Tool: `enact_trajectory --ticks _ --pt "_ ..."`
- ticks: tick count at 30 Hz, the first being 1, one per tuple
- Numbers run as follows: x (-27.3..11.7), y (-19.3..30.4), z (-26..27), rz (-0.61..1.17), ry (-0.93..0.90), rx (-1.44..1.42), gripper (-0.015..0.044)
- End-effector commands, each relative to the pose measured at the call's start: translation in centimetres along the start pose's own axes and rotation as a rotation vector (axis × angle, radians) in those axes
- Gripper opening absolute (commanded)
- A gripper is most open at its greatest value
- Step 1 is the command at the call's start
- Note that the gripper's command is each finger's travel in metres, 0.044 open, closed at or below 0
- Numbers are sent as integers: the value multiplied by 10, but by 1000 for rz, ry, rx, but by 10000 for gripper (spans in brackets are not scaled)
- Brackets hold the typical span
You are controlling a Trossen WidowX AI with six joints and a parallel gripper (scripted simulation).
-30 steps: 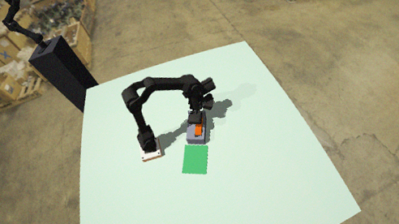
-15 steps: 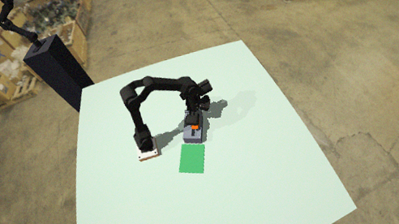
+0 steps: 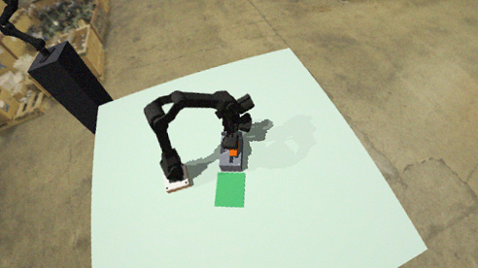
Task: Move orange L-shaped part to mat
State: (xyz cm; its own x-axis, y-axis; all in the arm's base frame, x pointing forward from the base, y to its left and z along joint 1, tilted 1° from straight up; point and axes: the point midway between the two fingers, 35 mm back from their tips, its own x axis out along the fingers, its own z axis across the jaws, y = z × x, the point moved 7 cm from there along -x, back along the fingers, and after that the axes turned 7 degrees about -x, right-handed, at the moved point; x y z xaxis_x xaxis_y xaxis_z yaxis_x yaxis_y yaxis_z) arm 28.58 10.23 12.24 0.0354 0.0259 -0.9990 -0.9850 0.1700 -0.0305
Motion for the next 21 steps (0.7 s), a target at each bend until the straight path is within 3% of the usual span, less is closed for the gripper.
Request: enact_trajectory --ticks 1,7,14,21 --pt "-5 -1 5 0 2 2 180" --pt "-23 -2 9 0 3 1 180" --pt "-103 0 -2 0 4 1 180" --pt "-105 -1 -1 -21 -11 6 180"
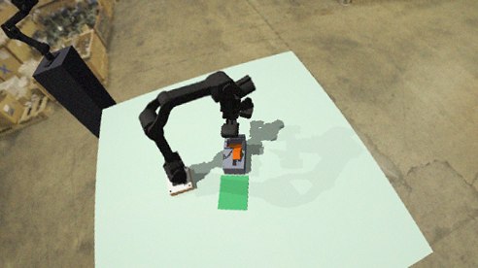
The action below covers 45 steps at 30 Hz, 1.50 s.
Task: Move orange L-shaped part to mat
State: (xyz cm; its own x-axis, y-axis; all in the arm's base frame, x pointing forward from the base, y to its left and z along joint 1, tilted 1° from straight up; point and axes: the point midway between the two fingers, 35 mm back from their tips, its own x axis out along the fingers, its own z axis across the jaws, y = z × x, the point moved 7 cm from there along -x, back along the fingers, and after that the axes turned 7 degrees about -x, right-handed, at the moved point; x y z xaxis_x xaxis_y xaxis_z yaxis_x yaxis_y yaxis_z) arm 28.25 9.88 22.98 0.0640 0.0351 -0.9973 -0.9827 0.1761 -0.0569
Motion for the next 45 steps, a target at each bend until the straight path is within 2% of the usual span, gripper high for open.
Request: enact_trajectory --ticks 1,21,23,25,41,45 --pt "2 0 0 5 3 1 180" --pt "2 0 0 5 3 1 180" --pt "2 0 -2 6 4 -40 233" --pt "2 -1 -7 7 5 -135 280" --pt "0 -2 -71 38 3 -1452 280" --pt "0 -1 -76 42 0 -1575 280"
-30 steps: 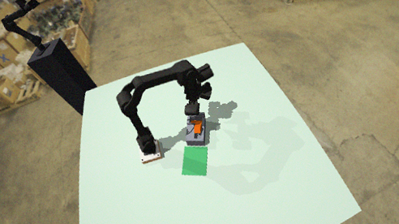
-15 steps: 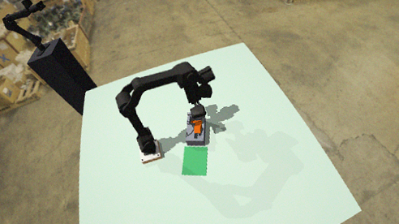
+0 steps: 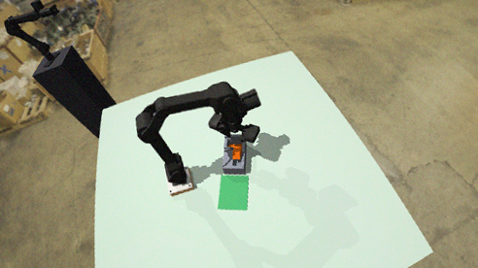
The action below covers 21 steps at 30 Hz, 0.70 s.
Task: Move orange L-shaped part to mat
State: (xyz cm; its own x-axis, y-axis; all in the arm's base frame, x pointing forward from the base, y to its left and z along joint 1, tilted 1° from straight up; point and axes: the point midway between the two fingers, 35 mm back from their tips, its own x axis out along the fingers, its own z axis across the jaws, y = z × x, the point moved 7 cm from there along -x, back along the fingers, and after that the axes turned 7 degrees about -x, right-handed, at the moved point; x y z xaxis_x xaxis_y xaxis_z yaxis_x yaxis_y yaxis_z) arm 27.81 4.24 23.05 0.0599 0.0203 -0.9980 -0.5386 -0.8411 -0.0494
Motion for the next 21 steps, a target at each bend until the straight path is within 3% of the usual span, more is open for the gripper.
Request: enact_trajectory --ticks 1,21 --pt "3 20 -4 16 -23 -399 280" --pt "37 21 -3 16 -23 -399 280"
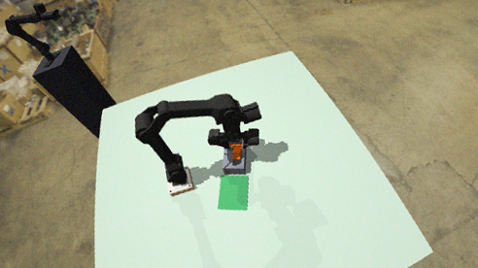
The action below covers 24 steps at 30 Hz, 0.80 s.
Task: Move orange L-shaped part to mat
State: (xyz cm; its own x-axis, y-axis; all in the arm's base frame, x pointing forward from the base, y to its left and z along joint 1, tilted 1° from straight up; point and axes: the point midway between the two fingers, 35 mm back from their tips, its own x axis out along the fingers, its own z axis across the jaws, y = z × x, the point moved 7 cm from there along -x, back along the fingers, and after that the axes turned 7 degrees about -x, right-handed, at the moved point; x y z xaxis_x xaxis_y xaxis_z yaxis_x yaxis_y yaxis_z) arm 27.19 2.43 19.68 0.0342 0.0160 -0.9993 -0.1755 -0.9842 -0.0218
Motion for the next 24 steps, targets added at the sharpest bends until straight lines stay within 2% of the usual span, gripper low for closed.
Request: enact_trajectory --ticks 1,24 --pt "5 0 0 3 -1 -6 280" --pt "43 0 0 3 -1 -6 280"
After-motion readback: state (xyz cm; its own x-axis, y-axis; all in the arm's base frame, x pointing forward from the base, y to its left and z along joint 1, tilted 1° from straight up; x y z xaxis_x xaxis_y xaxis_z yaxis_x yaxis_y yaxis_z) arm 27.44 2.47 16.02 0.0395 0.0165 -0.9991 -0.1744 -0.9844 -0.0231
